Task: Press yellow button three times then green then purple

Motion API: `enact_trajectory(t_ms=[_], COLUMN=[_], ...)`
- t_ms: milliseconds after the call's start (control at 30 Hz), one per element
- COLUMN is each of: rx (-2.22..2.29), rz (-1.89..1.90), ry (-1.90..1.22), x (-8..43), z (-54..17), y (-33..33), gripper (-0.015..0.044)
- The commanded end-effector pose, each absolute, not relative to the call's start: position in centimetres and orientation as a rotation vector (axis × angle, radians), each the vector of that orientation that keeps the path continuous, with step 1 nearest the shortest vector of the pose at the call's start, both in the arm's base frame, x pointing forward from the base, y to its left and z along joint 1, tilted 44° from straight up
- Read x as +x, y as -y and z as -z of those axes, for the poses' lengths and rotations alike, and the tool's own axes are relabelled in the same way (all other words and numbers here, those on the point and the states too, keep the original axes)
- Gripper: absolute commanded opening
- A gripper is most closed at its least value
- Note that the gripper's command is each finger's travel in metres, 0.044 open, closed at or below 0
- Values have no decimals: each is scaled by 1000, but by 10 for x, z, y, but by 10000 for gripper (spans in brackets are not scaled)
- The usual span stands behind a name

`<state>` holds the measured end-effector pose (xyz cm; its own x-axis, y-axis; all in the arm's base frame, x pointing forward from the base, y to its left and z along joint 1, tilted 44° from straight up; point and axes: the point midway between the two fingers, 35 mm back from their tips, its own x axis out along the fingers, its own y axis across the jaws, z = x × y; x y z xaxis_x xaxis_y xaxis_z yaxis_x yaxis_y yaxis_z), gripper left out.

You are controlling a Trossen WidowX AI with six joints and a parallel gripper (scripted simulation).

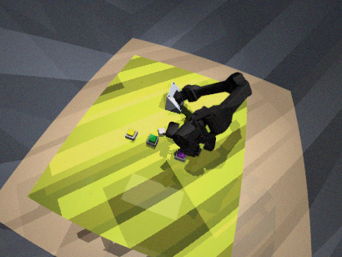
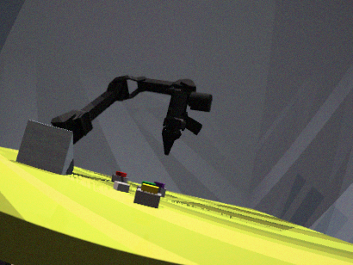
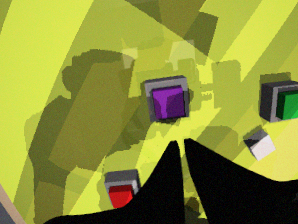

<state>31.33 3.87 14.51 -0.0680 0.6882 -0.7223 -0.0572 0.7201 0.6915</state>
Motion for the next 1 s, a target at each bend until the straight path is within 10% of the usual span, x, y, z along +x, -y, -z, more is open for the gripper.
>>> enact_trajectory(t_ms=[0, 967], rx=[558, 560], rz=[-652, -656], ry=[-1538, -1536], x=[314, 307], z=[-143, -79], y=[-39, -102], gripper=[20, 20])
